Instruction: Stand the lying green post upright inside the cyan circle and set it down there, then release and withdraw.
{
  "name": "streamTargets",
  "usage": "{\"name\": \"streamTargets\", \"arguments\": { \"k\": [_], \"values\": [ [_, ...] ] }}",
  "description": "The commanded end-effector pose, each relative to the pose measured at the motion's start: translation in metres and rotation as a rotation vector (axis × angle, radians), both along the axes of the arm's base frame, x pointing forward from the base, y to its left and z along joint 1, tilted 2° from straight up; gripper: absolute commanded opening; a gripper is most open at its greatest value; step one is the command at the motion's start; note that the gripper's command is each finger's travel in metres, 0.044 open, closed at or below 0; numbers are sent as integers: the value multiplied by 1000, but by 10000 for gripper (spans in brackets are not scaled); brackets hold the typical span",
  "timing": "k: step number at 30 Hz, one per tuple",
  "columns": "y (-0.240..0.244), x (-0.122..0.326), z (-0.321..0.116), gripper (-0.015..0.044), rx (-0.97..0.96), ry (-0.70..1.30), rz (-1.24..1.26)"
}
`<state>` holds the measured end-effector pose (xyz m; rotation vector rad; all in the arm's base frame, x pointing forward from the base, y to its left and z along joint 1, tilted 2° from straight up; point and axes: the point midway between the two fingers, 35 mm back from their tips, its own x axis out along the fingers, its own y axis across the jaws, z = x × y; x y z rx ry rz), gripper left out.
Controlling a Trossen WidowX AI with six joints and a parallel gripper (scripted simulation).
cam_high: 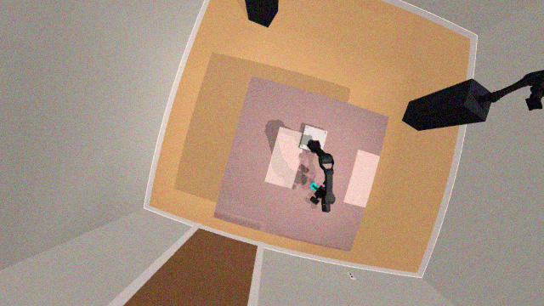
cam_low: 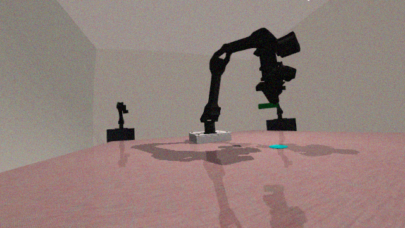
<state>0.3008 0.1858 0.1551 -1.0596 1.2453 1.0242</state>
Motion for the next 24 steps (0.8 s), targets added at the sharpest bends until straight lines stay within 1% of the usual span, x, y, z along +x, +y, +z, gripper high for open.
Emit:
{"name": "streamTargets", "arguments": {
  "k": [1, 24],
  "values": [
    [2, 2, 0, 23, 10, -7, 7],
    [13, 19, -16, 23, 179, -36, -69]
  ]
}}
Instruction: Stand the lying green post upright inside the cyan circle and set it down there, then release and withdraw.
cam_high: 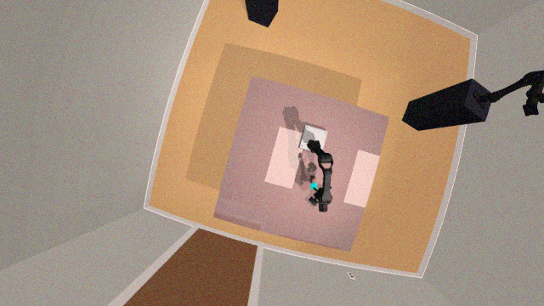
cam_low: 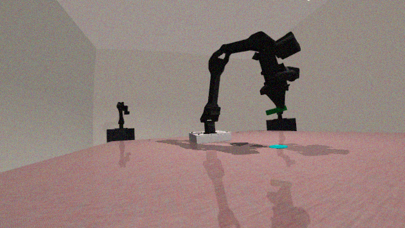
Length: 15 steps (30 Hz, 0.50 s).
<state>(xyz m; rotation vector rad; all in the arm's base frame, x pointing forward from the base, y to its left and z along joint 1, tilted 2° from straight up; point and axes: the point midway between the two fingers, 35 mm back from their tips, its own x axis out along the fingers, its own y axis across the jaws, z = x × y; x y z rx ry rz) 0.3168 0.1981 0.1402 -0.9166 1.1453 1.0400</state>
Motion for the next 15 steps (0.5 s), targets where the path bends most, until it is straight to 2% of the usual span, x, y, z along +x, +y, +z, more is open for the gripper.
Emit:
{"name": "streamTargets", "arguments": {
  "k": [1, 15],
  "values": [
    [1, 3, -2, 23, 34, -5, -18],
    [6, 13, -9, 23, 136, -24, -56]
  ]
}}
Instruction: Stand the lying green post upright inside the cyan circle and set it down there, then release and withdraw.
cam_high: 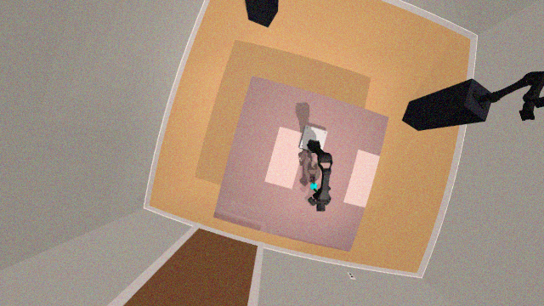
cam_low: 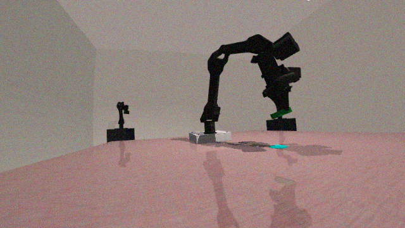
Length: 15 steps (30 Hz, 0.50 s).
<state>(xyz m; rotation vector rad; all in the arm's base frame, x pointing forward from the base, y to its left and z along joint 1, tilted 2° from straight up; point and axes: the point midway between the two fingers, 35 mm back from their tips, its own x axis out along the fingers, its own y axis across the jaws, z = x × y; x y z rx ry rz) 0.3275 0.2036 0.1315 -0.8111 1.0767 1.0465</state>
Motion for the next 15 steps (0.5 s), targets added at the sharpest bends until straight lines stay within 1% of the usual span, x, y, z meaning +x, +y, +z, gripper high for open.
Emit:
{"name": "streamTargets", "arguments": {
  "k": [1, 15],
  "values": [
    [1, 3, -1, 23, 34, -5, -16],
    [4, 12, -7, 23, 134, -25, -47]
  ]
}}
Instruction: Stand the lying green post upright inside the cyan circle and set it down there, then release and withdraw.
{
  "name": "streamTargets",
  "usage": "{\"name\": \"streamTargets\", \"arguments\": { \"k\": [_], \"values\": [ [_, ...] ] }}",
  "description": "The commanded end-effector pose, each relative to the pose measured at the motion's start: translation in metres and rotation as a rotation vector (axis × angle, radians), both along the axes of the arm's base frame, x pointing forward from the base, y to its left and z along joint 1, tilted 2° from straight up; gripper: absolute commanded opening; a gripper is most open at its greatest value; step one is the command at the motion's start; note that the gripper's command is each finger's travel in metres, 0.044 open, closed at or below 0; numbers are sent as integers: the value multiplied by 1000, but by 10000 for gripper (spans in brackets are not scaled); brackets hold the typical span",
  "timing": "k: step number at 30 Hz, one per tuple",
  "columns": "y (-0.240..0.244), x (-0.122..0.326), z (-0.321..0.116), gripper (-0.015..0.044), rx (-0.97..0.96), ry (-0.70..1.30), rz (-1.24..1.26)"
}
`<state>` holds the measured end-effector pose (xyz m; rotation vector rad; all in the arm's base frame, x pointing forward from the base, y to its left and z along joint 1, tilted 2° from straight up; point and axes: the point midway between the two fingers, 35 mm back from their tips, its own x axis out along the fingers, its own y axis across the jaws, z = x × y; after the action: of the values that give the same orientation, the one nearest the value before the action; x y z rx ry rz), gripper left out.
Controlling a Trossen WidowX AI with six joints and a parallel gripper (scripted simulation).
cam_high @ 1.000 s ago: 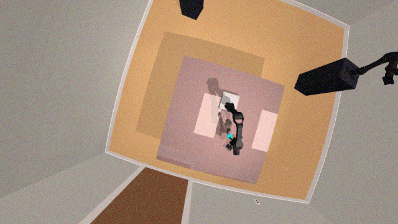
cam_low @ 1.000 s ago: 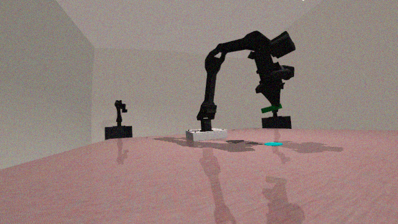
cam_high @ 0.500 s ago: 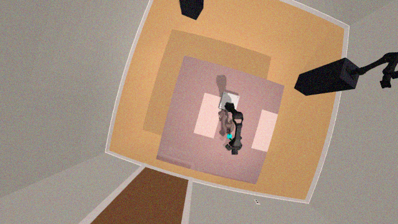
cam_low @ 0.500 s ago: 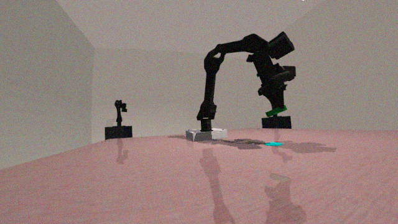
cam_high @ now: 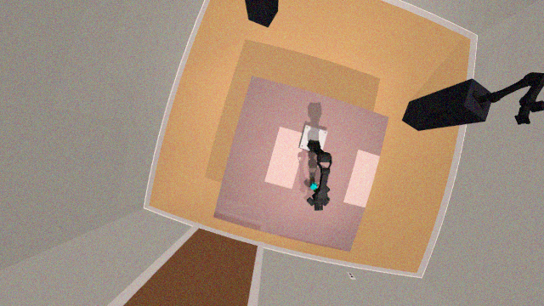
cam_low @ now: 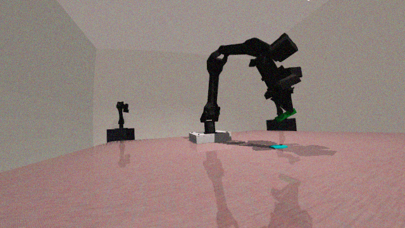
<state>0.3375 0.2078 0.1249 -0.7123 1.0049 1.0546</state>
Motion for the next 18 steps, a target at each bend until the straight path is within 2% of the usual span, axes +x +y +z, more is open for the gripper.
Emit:
{"name": "streamTargets", "arguments": {
  "k": [1, 18],
  "values": [
    [0, 3, -1, 23, 33, -6, -14],
    [3, 13, -5, 23, 152, -32, -43]
  ]
}}
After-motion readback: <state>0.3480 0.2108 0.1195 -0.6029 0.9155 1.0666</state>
